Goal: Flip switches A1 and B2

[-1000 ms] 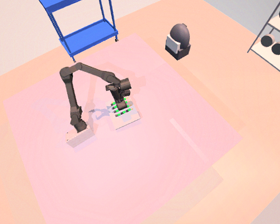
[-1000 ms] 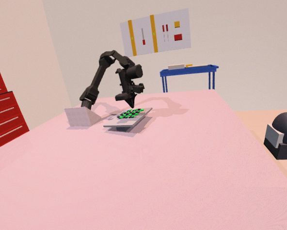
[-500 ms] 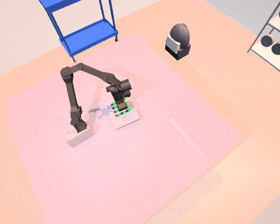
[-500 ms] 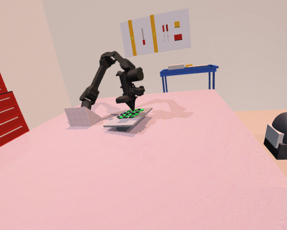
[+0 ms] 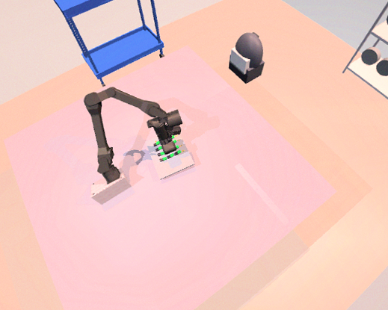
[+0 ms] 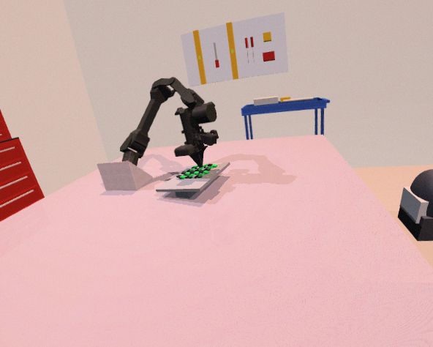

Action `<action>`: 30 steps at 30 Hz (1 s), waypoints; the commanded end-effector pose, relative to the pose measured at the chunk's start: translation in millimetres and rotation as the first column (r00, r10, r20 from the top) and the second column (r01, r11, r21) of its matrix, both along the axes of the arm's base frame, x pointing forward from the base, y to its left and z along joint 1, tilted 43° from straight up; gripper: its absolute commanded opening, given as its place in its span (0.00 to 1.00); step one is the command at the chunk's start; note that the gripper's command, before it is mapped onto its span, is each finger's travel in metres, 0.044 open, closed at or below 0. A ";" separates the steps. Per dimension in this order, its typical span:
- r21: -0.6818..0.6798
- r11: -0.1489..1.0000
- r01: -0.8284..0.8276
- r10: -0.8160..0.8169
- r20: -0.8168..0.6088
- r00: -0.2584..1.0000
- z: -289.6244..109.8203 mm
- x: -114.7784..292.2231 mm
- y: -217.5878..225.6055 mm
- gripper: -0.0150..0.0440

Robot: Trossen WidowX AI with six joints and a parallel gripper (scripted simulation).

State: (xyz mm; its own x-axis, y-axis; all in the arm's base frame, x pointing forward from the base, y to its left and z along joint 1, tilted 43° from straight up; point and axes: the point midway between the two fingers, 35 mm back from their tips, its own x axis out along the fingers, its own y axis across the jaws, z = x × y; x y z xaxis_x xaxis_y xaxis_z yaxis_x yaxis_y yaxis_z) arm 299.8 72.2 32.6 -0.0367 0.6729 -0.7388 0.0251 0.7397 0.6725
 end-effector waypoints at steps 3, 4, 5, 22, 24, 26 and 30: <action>0.003 1.000 0.003 -0.003 -0.007 1.000 -1.2 -1.0 0.6 0.25; 0.003 1.000 0.003 -0.003 -0.007 1.000 -1.2 -1.0 0.6 0.25; 0.003 1.000 0.003 -0.003 -0.007 1.000 -1.2 -1.0 0.6 0.25; 0.003 1.000 0.003 -0.003 -0.007 1.000 -2.7 -1.0 2.0 0.25; 0.003 1.000 0.003 -0.003 -0.007 1.000 -2.9 -1.0 2.2 0.25; 0.003 1.000 0.003 -0.003 -0.007 1.000 -3.1 -1.0 2.4 0.25; 0.003 1.000 0.003 -0.003 -0.007 1.000 -3.5 -1.0 2.7 0.25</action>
State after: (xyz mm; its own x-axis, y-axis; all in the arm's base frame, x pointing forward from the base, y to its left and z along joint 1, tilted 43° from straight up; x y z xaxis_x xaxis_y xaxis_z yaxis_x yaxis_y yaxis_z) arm 300.1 73.9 30.9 -0.0355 0.6730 -0.7388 0.0244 0.7397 0.6725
